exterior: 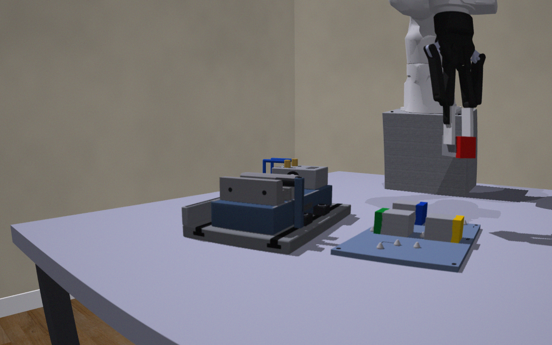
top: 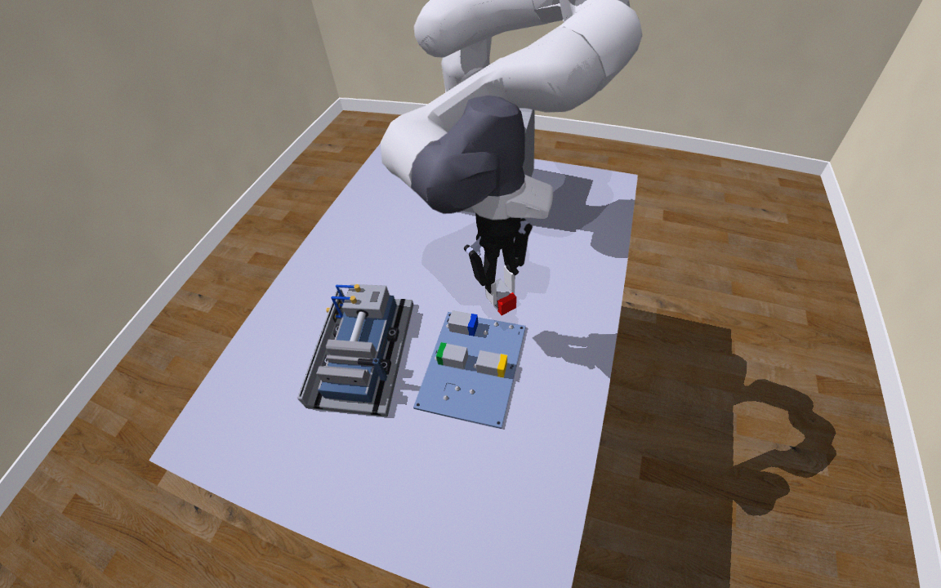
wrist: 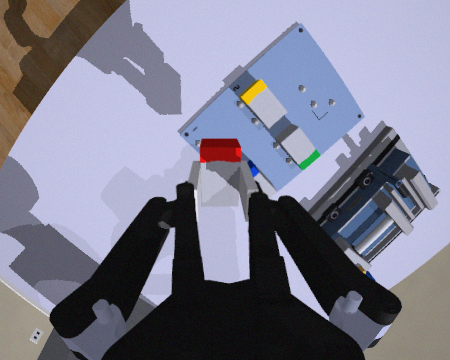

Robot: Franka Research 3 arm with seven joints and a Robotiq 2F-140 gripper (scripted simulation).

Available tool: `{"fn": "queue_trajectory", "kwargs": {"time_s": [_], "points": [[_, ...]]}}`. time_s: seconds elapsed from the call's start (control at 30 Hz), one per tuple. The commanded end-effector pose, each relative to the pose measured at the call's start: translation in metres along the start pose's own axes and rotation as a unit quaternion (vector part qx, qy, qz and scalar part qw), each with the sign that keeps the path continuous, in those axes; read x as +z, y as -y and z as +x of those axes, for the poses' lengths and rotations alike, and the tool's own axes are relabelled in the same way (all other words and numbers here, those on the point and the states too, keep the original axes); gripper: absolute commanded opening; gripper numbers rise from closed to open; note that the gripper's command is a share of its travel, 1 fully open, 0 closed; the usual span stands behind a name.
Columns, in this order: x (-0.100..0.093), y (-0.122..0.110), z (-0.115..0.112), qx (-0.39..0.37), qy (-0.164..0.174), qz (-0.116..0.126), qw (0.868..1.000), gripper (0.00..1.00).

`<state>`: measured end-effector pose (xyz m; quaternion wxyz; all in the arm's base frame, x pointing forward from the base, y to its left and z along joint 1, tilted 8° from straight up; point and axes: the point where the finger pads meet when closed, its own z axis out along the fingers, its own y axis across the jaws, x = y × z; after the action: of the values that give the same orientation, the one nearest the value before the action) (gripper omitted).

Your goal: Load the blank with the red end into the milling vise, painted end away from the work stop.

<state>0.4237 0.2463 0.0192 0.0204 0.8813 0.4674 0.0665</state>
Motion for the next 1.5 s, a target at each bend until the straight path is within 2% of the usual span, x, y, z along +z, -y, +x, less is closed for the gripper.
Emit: {"fn": "queue_trajectory", "kwargs": {"time_s": [0.0,0.4,0.53,0.93,1.1,1.47], "points": [[-0.0022,0.0003,0.0014,0.086,0.003,-0.001,0.996,0.0],[-0.0007,-0.0001,0.0006,0.071,0.002,0.0,0.997,0.0],[-0.0022,0.0003,0.0012,0.115,0.004,-0.001,0.993,0.0],[-0.0022,0.0003,0.0012,0.115,0.004,-0.001,0.993,0.0],[-0.0005,-0.0004,-0.0001,0.216,0.003,-0.001,0.976,0.0],[-0.0005,-0.0004,-0.0001,0.216,0.003,-0.001,0.976,0.0]]}}
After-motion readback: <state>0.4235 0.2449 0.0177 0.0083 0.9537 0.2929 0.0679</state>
